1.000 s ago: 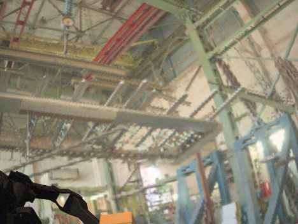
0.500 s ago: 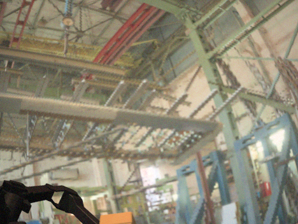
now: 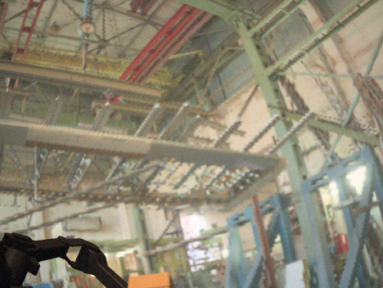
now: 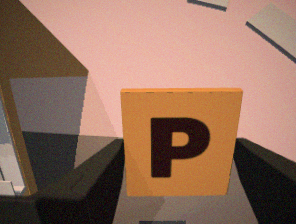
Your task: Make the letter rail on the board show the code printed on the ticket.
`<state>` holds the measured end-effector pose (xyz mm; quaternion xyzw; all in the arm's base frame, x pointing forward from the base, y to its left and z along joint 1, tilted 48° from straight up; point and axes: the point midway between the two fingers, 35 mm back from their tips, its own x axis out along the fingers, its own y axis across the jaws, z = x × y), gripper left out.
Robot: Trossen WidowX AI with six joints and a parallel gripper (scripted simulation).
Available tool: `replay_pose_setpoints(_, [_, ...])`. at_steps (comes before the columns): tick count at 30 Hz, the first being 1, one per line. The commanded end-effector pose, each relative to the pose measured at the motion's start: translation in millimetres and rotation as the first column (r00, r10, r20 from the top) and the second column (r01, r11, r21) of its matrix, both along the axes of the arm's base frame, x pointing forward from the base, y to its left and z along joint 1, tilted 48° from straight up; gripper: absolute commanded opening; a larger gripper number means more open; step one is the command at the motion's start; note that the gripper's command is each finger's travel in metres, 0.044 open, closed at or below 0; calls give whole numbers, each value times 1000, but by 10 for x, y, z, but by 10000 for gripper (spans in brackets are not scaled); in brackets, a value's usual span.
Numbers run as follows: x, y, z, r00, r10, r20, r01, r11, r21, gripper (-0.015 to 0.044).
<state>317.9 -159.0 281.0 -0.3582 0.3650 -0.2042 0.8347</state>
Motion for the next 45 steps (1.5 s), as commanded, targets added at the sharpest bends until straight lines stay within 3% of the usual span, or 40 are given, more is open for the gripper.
replay_pose_setpoints(1, [-2, 16, -18, 1000, 0, -2, 0, 1000, -2, 0])
replay_pose_setpoints(45, [11, 142, -201, 1000, 0, -3, 0, 1000, -1, 0])
